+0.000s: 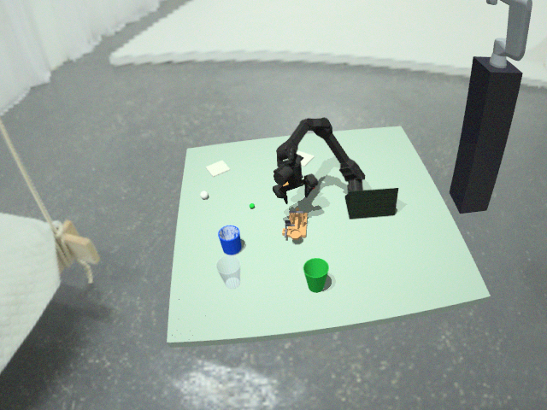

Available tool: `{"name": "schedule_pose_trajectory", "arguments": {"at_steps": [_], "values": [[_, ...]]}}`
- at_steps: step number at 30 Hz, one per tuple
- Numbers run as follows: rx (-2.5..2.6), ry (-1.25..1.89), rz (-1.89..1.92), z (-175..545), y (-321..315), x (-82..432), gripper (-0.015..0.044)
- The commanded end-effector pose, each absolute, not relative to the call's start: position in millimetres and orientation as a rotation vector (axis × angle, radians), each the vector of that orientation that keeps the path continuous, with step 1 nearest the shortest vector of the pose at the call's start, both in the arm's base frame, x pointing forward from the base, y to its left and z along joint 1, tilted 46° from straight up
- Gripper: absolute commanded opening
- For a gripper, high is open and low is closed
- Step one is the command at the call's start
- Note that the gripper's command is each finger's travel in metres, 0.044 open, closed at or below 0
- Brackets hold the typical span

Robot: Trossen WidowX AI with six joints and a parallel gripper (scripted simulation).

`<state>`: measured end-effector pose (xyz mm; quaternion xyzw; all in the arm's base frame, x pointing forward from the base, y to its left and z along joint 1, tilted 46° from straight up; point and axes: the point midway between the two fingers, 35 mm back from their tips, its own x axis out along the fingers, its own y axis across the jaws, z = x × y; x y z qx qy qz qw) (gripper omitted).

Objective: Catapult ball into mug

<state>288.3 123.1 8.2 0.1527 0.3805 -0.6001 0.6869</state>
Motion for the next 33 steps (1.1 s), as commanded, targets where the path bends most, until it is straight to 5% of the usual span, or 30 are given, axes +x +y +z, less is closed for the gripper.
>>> {"name": "schedule_pose_trajectory", "arguments": {"at_steps": [1,12,33], "values": [[0.458,0.758,-1.414,9,124,288,0.0440],[0.733,0.505,-1.555,10,124,287,0.0440],[0.736,0.499,-1.557,-28,85,287,0.0440]]}}
